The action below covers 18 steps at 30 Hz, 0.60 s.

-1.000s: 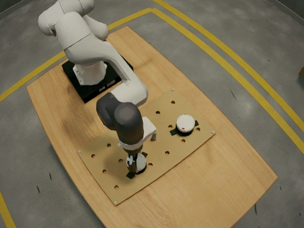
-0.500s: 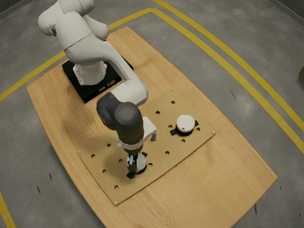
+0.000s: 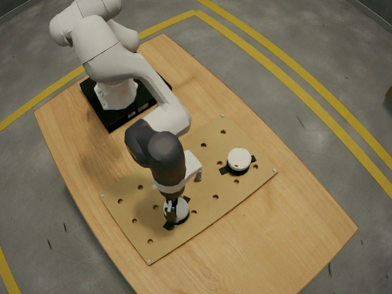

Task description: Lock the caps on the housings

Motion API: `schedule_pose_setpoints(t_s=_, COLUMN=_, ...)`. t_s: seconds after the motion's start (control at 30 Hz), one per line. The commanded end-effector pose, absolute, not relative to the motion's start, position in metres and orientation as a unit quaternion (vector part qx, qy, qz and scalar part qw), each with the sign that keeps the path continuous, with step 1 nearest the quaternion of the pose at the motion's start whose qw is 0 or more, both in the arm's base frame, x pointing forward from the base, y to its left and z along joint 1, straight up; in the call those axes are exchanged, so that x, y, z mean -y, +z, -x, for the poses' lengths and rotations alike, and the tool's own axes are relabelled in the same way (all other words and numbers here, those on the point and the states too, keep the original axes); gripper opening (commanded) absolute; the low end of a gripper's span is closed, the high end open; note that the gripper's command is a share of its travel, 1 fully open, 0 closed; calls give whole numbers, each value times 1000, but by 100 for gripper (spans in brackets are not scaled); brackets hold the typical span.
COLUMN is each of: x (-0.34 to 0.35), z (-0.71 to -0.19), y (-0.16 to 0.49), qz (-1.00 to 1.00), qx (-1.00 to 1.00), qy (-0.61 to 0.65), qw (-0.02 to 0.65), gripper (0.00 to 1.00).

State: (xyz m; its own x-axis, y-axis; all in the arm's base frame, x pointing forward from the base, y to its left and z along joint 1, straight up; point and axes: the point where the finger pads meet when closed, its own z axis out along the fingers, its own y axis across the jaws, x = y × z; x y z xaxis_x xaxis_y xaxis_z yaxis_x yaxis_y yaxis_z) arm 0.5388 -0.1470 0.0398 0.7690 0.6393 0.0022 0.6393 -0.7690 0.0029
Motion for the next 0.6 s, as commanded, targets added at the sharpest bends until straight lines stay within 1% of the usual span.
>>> schedule_pose_setpoints(t_s=0.0, x=143, z=-538, y=38, qz=-940, qx=-342, qy=0, qw=0, gripper=10)
schedule_pose_setpoints(t_s=0.57, x=142, z=-525, y=38, qz=-940, qx=-342, qy=0, qw=0, gripper=10)
